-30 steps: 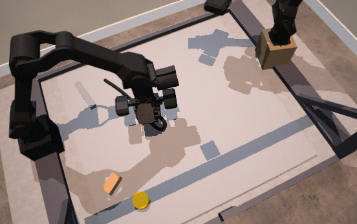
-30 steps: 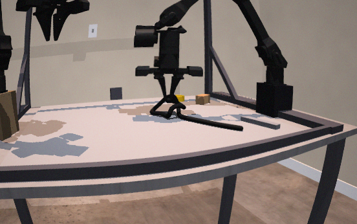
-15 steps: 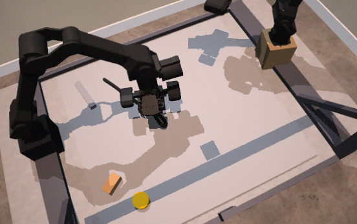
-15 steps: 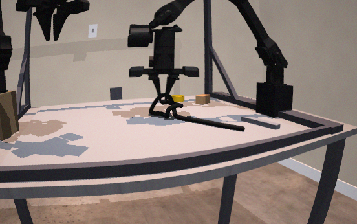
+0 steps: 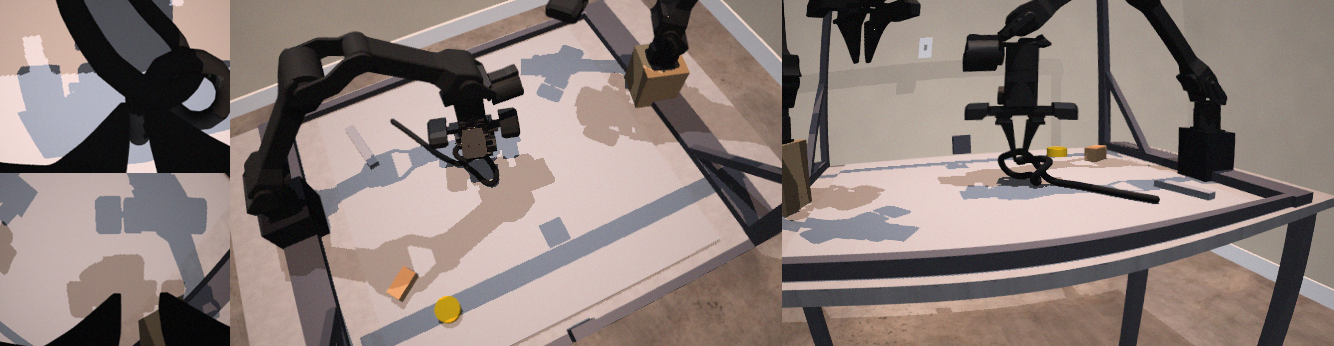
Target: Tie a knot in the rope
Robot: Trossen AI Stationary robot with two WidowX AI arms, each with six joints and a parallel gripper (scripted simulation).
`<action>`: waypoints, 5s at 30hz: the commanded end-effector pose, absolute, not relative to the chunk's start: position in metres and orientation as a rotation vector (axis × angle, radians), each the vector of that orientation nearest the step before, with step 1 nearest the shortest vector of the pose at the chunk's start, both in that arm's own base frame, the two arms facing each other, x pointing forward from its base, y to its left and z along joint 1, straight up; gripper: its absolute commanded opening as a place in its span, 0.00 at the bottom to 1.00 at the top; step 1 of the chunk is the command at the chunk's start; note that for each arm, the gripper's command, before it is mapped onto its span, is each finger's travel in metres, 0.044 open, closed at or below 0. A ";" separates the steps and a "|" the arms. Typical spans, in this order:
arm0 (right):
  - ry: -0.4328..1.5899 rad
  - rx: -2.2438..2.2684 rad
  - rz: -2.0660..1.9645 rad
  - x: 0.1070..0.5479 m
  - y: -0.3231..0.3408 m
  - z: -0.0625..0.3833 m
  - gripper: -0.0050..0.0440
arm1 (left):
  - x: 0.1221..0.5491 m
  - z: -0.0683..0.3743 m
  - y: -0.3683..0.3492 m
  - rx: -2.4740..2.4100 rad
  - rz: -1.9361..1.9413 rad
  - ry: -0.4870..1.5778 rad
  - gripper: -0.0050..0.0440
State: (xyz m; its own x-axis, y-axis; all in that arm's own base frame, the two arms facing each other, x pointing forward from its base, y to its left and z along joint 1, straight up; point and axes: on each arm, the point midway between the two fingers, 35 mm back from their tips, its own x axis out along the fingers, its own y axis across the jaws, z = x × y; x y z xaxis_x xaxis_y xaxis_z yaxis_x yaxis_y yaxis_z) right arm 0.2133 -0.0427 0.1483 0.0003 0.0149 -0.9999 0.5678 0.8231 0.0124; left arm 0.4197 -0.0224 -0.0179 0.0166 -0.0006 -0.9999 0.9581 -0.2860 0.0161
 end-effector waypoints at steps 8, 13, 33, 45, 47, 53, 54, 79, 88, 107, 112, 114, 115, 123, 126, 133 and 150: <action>1.506 0.485 -0.452 0.214 -0.042 0.153 0.31 | 0.438 -0.012 -0.009 1.439 -1.391 1.035 0.17; 1.506 0.485 -0.452 0.214 -0.042 0.153 0.31 | 0.446 -0.011 -0.004 1.440 -1.390 1.035 0.17; 1.506 0.485 -0.452 0.214 -0.042 0.153 0.31 | 0.484 -0.009 0.030 1.443 -1.387 1.035 0.17; 1.506 0.485 -0.452 0.214 -0.042 0.153 0.31 | 0.484 -0.023 0.030 1.443 -1.387 1.035 0.17; 1.506 0.485 -0.452 0.214 -0.042 0.153 0.31 | 0.484 -0.024 0.030 1.443 -1.387 1.035 0.17; 1.506 0.485 -0.452 0.214 -0.042 0.153 0.31 | 0.484 -0.031 0.030 1.443 -1.387 1.035 0.17; 1.506 0.485 -0.452 0.214 -0.042 0.153 0.31 | 0.485 -0.034 0.030 1.443 -1.387 1.035 0.17; 1.506 0.485 -0.452 0.214 -0.042 0.153 0.31 | 0.485 -0.040 0.030 1.443 -1.387 1.035 0.17; 1.506 0.485 -0.452 0.214 -0.042 0.153 0.31 | 0.485 -0.040 0.030 1.443 -1.387 1.035 0.52; 1.506 0.485 -0.452 0.214 -0.042 0.153 0.31 | 0.484 -0.011 0.030 1.443 -1.387 1.035 1.00; 1.506 0.485 -0.452 0.214 -0.042 0.153 0.31 | 0.483 0.007 0.030 1.443 -1.387 1.035 1.00; 1.506 0.485 -0.452 0.214 -0.042 0.153 0.31 | 0.483 0.007 0.030 1.443 -1.387 1.035 1.00; 1.506 0.485 -0.452 0.214 -0.042 0.153 0.31 | 0.483 0.011 0.030 1.443 -1.387 1.035 1.00; 1.506 0.485 -0.452 0.214 -0.042 0.153 0.31 | 0.483 0.016 0.030 1.443 -1.387 1.035 1.00; 1.506 0.485 -0.452 0.214 -0.042 0.153 0.31 | 0.483 0.016 0.030 1.443 -1.387 1.035 1.00; 1.506 0.485 -0.452 0.214 -0.042 0.153 0.31 | 0.483 0.016 0.030 1.443 -1.387 1.035 1.00; 1.506 0.485 -0.452 0.214 -0.042 0.153 0.31 | 0.460 0.022 0.023 1.377 -1.326 1.084 1.00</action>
State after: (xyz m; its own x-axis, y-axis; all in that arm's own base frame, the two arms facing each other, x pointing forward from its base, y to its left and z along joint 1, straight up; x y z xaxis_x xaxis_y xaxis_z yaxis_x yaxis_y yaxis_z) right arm 0.2133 -0.0427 0.1483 0.0003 0.0149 -0.9999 0.5678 0.8231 0.0124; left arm 0.4611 0.0249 0.0014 -0.0072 -0.0001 -1.0000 0.9744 -0.2248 -0.0069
